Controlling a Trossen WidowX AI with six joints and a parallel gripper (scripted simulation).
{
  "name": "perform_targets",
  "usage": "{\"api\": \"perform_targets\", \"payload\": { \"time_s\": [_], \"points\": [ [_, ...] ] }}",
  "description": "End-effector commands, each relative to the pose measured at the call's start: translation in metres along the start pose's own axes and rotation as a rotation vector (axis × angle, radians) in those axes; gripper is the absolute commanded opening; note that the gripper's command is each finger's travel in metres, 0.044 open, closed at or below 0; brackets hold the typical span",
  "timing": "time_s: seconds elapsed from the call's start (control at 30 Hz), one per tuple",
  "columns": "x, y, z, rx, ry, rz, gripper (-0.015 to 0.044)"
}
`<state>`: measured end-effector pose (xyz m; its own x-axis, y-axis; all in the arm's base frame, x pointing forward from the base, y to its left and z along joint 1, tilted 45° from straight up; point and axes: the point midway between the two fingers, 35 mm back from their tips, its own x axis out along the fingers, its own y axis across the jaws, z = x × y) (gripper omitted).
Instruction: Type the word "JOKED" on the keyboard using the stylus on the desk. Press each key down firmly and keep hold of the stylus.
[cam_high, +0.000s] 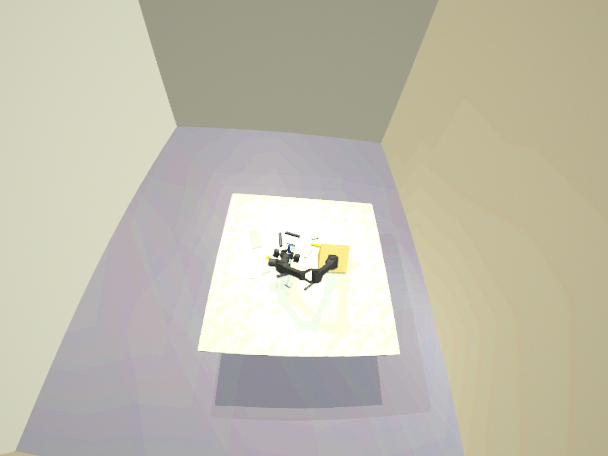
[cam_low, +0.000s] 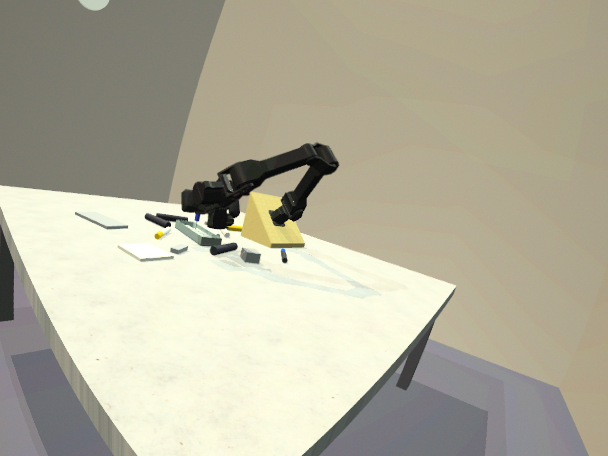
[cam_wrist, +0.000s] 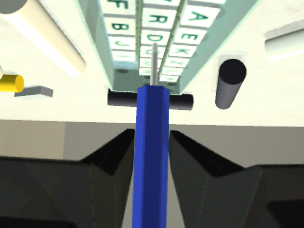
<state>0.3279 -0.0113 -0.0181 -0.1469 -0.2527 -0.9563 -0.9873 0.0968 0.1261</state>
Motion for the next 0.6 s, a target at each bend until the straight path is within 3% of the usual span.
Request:
{"api": "perform_targets", "payload": {
  "time_s": [0.0,0.57],
  "points": [
    [0.0012,0.0001,0.0017,0.005,-0.002,0.0,0.0081],
    [0.0035,0.0001,0.0057,0.005,-0.002,0.001,0.0081]
  ]
}}
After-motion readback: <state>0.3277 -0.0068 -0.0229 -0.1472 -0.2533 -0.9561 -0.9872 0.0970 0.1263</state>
